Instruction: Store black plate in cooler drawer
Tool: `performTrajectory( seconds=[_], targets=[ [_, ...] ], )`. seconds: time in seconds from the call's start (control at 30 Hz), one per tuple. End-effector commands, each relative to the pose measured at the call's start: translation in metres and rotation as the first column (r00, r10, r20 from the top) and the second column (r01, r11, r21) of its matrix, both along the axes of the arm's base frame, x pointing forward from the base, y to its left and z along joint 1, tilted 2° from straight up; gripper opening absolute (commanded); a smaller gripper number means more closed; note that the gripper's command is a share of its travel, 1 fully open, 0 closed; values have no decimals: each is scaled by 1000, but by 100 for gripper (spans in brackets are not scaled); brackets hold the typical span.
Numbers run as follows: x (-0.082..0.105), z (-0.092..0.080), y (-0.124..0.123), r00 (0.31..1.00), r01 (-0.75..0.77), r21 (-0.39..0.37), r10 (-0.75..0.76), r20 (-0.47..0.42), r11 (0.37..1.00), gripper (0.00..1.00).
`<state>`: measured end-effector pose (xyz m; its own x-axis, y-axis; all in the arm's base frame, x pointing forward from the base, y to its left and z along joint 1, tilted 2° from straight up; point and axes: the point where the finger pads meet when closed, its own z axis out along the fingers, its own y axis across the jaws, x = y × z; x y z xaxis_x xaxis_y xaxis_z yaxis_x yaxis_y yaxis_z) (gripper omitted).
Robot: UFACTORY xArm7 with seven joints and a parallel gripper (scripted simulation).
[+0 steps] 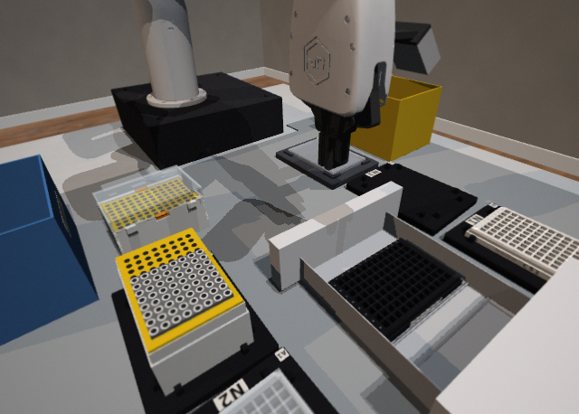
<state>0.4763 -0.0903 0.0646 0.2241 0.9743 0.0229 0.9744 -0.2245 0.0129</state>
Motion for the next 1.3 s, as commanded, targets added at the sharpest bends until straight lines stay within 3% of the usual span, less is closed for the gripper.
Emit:
performTrajectory(
  seconds=[0.0, 0.2, 0.63, 1.27],
  targets=[
    [-22, -1, 5, 1000, 0, 0, 0, 11, 1000, 0],
    [-51, -6, 12, 1000, 0, 0, 0, 11, 1000, 0],
    [-51, -6, 12, 1000, 0, 0, 0, 11, 1000, 0],
    [-51, -35, 13, 1000, 0, 0, 0, 11, 1000, 0]
  ],
)
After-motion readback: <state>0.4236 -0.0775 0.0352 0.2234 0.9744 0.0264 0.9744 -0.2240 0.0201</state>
